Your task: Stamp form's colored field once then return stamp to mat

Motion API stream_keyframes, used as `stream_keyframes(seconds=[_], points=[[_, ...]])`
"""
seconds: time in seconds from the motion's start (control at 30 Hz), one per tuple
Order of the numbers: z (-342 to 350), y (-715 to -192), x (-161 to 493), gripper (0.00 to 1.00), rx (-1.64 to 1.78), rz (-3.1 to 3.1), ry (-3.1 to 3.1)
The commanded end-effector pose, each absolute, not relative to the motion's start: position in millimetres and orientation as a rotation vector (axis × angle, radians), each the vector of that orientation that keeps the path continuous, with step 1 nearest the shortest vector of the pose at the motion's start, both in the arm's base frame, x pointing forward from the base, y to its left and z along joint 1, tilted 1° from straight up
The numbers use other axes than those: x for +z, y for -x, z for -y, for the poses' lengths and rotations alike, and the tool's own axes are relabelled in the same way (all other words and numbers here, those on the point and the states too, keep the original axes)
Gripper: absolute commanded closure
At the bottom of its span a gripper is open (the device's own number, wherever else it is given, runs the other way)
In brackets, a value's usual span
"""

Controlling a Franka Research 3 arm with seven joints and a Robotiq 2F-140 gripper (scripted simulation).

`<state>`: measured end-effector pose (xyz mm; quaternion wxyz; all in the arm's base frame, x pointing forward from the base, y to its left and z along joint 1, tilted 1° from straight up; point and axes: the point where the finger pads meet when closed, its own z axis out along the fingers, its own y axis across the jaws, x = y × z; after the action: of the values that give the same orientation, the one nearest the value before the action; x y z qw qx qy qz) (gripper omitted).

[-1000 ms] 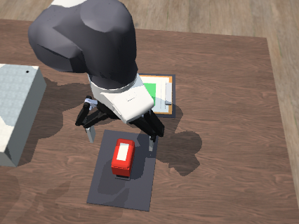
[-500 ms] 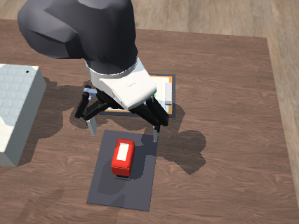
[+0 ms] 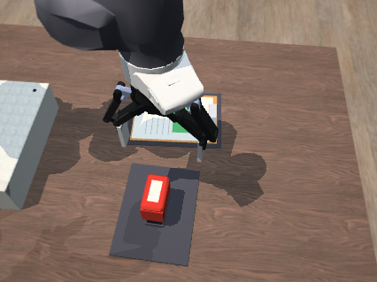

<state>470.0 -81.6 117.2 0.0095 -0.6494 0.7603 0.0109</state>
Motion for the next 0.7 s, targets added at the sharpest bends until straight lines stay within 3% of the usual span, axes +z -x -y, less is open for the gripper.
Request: stream_keyframes(seconds=[0.0, 0.07, 0.37, 0.67], points=[[28, -484, 117, 0.0, 0.015, -2.647, 1.688], [28, -484, 117, 0.0, 0.015, -2.647, 1.688], [-120, -492, 116, 0.0, 0.09, -2.715, 1.502], [-137, -490, 115, 0.0, 0.122, -2.825, 1.289]])
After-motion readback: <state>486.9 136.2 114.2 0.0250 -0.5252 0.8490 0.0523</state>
